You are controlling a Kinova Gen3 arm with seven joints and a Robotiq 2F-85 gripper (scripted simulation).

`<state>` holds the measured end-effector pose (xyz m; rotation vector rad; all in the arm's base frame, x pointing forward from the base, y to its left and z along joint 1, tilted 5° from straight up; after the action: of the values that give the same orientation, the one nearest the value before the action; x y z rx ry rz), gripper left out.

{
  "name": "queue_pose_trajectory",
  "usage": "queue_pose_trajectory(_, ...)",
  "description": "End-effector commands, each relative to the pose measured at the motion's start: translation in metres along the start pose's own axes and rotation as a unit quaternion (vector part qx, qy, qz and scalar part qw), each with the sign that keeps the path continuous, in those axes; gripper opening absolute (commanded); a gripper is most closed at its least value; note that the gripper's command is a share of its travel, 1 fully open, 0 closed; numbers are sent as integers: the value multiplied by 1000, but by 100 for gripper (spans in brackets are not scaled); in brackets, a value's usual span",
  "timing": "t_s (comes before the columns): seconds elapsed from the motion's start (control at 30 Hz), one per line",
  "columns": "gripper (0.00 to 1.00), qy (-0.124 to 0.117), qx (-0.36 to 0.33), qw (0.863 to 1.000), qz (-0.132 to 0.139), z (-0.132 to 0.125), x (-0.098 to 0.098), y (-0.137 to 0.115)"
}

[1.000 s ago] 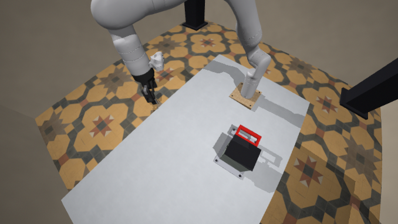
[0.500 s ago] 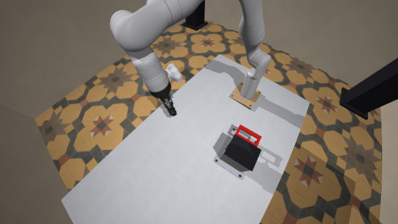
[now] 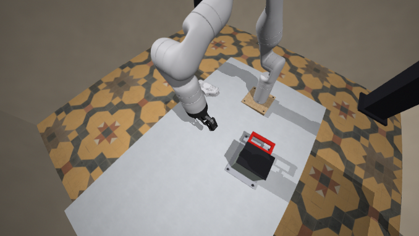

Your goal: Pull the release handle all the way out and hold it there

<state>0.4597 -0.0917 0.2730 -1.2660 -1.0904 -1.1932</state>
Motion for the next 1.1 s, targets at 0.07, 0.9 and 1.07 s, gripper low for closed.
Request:
queue_pose_trajectory(0.07,100,-1,69,998,14,36,-16,-23)
queue_pose_trajectory(0.9,100,-12,391,917,80,133,-92,-155)
queue_pose_trajectory(1.07,100,-21,451,889,77,144,-97,-166)
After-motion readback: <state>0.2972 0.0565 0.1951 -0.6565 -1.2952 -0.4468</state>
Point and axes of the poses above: the point where the finger pads meet when closed, its own x axis back along the fingers, its own z axis across the jaws, y = z × x, the point moved 3 cm from there along x, back along the fingers, and after that the axes turned 1 degree about x, right-handed, at the moved point
